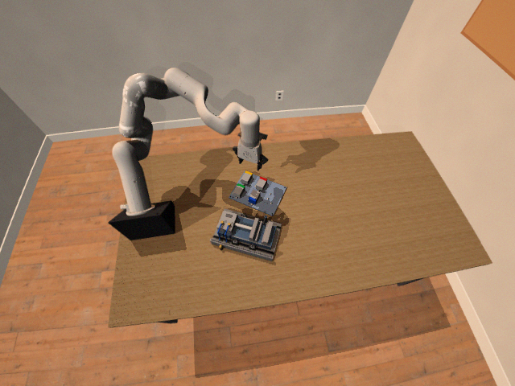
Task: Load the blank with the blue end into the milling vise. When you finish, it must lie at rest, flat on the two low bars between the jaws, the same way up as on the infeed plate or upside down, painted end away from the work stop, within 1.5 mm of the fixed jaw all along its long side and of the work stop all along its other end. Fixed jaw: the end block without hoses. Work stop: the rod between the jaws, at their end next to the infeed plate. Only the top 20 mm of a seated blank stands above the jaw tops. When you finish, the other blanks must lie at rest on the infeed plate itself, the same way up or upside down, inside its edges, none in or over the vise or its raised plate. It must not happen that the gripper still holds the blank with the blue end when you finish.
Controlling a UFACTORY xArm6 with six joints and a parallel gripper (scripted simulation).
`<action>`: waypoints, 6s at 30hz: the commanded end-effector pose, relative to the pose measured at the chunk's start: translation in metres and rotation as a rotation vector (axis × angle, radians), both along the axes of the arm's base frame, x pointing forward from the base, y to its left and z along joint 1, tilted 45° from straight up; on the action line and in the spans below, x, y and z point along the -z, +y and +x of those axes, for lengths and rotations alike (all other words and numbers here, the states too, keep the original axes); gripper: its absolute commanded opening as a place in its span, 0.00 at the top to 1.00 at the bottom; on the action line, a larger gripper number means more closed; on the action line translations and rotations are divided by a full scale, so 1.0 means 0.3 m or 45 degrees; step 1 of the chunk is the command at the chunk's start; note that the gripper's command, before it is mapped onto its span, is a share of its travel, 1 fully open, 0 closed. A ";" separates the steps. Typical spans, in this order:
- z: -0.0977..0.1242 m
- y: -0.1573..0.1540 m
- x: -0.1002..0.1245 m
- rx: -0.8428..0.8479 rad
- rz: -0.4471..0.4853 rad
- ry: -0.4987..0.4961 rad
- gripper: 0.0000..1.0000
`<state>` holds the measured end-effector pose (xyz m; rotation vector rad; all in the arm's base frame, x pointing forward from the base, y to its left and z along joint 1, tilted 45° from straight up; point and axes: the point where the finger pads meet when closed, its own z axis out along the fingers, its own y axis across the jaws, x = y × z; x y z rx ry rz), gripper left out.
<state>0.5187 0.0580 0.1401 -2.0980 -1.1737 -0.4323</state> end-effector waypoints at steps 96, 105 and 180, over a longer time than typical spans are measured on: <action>-0.073 0.050 0.222 0.002 -0.001 -0.004 0.00; -0.073 0.050 0.222 0.002 -0.001 -0.004 0.00; -0.040 -0.059 0.063 0.003 -0.002 -0.006 0.00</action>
